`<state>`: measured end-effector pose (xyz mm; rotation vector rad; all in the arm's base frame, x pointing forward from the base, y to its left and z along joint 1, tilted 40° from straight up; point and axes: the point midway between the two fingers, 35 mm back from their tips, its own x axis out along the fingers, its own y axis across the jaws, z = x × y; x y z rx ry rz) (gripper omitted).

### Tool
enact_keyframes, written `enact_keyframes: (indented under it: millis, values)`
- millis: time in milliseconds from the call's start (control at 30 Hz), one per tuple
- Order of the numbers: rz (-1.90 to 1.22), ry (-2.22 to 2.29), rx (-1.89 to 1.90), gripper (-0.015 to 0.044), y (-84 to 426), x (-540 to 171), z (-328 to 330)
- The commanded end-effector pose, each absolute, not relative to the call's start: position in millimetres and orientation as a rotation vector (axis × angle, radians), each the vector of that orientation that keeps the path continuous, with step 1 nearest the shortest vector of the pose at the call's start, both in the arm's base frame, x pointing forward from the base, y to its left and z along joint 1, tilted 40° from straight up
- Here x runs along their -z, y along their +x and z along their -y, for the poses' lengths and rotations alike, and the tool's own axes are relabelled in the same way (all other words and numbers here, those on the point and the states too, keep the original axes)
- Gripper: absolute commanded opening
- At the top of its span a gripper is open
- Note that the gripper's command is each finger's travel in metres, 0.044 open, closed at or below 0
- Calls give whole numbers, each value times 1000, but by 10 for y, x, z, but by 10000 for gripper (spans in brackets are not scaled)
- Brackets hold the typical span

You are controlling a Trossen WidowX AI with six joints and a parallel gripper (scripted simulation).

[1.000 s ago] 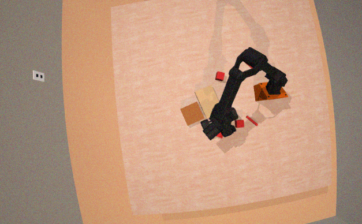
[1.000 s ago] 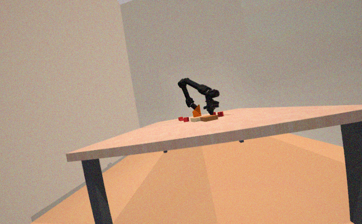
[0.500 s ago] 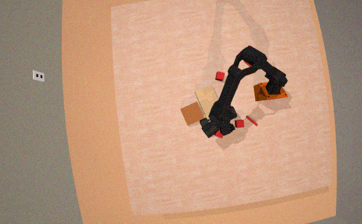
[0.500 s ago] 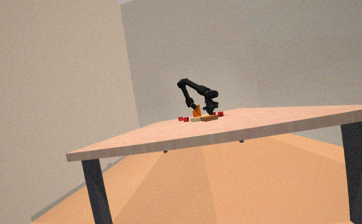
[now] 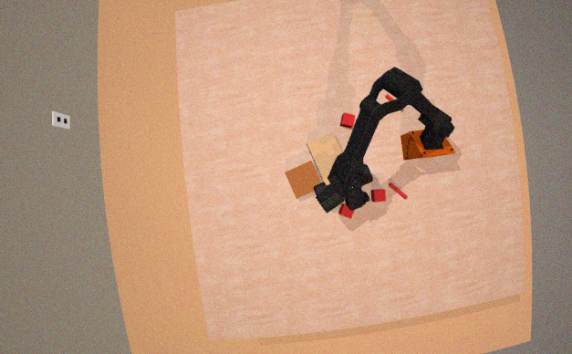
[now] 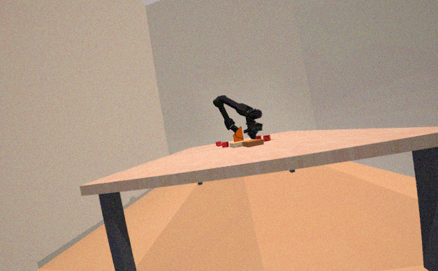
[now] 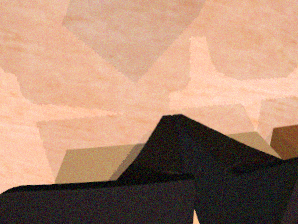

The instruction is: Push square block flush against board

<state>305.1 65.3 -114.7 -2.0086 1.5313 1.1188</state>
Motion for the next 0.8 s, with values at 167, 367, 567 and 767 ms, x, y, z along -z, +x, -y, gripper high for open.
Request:
enact_keyframes:
  millis: [167,367,567,767]
  values:
    - [-1542,-2007,-1117,0,3035,1175,-643]
    - [-1541,-2007,-1118,0,3008,1235,-717]
    - [-1541,-2006,-1118,0,2978,1296,-789]
    - [-1540,-2006,-1119,0,2945,1357,-860]
